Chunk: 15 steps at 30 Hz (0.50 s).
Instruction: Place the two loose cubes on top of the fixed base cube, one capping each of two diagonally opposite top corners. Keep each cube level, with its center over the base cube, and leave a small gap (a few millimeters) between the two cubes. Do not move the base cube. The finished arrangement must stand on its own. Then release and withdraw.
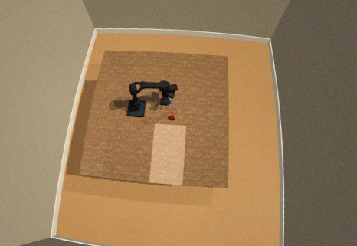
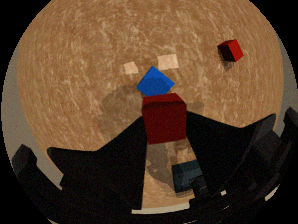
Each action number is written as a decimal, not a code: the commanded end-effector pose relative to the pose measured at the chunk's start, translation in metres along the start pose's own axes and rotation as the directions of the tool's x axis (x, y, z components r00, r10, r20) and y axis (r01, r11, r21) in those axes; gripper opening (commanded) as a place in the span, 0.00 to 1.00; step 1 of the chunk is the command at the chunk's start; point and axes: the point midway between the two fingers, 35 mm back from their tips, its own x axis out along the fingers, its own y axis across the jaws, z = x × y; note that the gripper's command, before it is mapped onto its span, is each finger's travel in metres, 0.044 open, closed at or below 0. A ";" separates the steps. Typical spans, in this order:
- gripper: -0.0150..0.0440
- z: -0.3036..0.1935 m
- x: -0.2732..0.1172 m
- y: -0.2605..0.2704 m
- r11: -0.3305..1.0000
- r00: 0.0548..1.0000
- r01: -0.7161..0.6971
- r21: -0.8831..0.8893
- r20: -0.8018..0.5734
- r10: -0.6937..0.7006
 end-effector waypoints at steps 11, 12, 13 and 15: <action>0.43 0.000 0.008 0.002 1.000 1.000 -0.002 0.008 -0.001 0.002; 0.43 0.000 0.010 0.002 1.000 1.000 -0.002 0.008 -0.001 0.002; 0.43 0.000 0.012 0.002 1.000 1.000 -0.002 0.008 -0.001 0.002; 0.43 0.000 0.016 0.002 1.000 1.000 -0.002 0.009 -0.001 0.002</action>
